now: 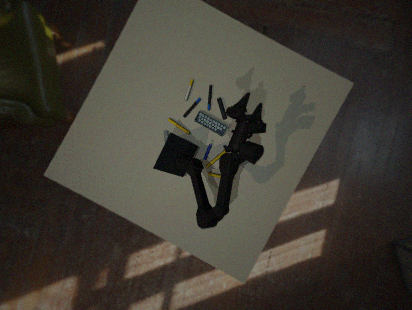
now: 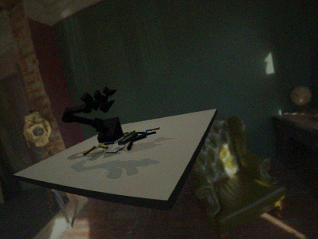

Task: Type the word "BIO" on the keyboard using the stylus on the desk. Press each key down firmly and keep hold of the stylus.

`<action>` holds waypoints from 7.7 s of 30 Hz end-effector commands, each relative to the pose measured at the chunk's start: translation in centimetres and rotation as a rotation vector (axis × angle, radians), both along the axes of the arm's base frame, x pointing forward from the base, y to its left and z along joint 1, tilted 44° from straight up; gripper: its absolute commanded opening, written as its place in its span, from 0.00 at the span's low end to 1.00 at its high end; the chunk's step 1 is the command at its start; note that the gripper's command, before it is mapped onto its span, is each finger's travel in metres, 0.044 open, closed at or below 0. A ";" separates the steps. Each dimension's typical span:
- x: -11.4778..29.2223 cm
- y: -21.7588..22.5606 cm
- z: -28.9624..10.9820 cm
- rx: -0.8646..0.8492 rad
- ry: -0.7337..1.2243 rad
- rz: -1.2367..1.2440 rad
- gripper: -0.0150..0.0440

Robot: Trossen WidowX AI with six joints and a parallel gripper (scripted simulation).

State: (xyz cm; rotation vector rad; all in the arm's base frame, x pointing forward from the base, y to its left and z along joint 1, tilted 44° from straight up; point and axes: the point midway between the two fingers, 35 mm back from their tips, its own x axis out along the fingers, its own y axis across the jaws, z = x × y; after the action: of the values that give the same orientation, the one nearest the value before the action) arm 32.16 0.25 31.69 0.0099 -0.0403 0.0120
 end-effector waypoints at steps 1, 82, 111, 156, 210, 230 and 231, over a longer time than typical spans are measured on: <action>0.1 0.0 -0.3 0.002 0.011 -0.002 0.96; -10.1 -10.9 -26.3 -0.461 1.528 -0.769 0.25; -8.8 -5.3 -30.5 -0.456 1.528 -0.764 0.25; -18.1 -10.5 -24.4 -0.398 2.069 -0.863 0.51; -18.4 -13.3 -27.4 -0.399 2.068 -0.865 0.51; -18.5 -13.8 -28.0 -0.392 2.067 -0.867 0.27; -18.5 -13.8 -28.0 -0.392 2.067 -0.867 0.26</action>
State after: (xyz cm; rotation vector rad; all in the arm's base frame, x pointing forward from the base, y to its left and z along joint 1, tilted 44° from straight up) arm 13.65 -13.50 3.69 -0.3886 2.0287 -0.8541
